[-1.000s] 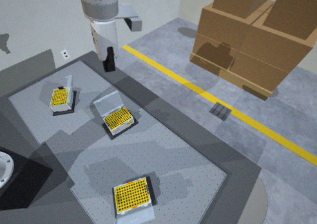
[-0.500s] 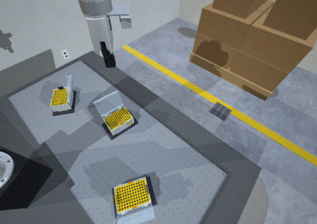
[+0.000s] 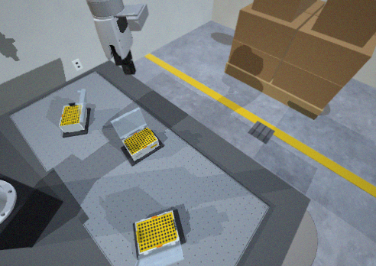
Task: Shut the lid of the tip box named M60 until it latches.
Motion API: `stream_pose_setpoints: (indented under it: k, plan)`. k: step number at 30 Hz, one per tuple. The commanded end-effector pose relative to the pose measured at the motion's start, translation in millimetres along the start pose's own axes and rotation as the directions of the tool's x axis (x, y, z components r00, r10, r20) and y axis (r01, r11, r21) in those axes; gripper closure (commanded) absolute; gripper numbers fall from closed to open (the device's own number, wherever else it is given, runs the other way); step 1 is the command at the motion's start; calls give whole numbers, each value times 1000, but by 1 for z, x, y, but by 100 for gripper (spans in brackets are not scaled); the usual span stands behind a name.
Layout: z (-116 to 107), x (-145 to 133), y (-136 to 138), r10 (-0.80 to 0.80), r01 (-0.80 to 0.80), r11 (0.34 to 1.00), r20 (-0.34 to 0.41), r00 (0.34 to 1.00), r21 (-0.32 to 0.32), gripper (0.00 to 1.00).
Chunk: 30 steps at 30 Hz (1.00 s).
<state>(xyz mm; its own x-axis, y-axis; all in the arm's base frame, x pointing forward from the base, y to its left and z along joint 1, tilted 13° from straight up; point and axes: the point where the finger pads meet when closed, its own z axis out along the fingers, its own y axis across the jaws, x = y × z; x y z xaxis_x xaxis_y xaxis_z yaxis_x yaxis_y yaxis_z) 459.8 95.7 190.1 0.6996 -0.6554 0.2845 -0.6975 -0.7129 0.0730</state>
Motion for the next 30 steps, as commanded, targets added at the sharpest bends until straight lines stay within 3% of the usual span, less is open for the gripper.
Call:
stream_pose_setpoints:
  k: [1,17,30]
  plan:
    - [2,-9,-18,98,-98,995,-48,994,13,100]
    - [10,-40,-58,311,-302,949,-103,945,92,100]
    - [15,-70,-87,450,-431,887,-104,887,168,100]
